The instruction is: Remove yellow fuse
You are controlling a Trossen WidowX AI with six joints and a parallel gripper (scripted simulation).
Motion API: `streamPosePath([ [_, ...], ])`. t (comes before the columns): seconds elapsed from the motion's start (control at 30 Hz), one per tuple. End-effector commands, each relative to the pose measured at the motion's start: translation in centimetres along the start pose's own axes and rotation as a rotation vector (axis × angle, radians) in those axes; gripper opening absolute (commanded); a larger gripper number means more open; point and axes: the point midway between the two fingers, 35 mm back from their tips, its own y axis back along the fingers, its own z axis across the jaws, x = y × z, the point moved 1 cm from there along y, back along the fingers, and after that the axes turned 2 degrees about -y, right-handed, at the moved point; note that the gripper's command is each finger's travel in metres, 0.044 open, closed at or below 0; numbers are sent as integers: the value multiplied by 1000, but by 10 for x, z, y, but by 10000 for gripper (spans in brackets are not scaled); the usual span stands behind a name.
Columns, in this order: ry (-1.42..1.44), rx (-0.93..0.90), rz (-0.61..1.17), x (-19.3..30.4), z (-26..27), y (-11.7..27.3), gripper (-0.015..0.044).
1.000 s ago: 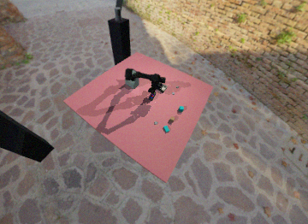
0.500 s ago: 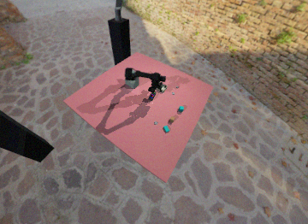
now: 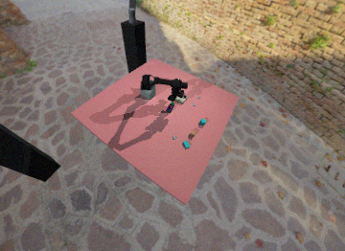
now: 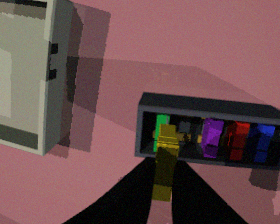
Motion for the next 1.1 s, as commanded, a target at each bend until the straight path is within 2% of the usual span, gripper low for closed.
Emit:
streamPosePath([
  [0.0, 3, -7, 6, -5, 18, 1, 0],
  [0.77, 0, -10, 4, -18, 139, 0, 0],
  [1.07, -1, -10, 4, -18, 143, -8, 0],
])
